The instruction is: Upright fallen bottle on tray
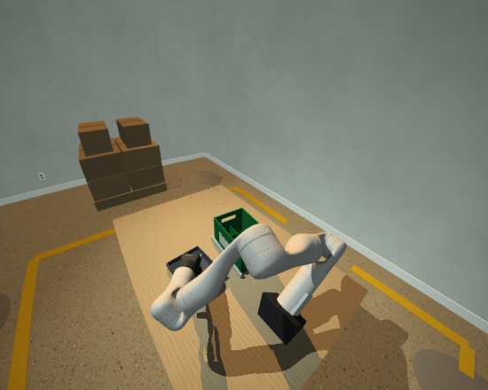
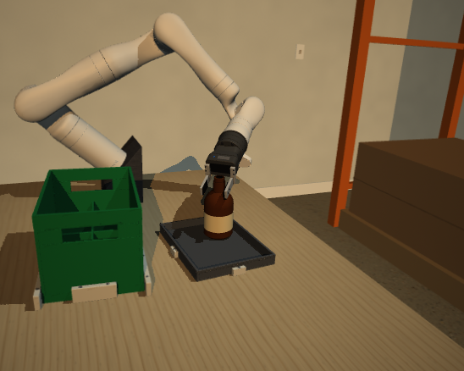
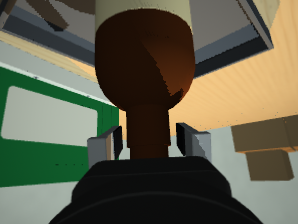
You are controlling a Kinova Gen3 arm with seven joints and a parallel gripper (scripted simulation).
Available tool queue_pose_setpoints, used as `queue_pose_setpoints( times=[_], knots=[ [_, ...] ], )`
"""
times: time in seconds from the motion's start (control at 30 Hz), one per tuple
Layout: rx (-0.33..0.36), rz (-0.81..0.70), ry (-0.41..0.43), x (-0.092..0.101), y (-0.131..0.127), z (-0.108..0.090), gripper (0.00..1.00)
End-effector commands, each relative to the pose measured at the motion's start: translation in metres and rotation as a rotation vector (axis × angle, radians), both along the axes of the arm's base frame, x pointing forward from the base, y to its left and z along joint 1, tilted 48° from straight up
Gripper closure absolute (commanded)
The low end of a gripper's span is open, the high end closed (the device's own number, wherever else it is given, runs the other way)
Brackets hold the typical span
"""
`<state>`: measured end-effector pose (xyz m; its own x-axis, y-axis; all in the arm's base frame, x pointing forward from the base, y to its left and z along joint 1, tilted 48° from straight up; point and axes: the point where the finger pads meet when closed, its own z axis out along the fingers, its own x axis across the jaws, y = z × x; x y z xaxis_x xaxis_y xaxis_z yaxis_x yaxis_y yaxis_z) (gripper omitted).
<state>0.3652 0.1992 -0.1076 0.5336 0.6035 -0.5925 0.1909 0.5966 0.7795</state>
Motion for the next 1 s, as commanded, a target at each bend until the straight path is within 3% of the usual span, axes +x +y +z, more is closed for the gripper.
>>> queue_pose_setpoints(
  times=[0.0, 0.97],
  knots=[
    [0.002, 0.001, -0.001, 0.0001, 0.0010, 0.0006, 0.00],
    [0.002, 0.001, -0.001, -0.0004, 0.0052, 0.0043, 0.00]
  ],
)
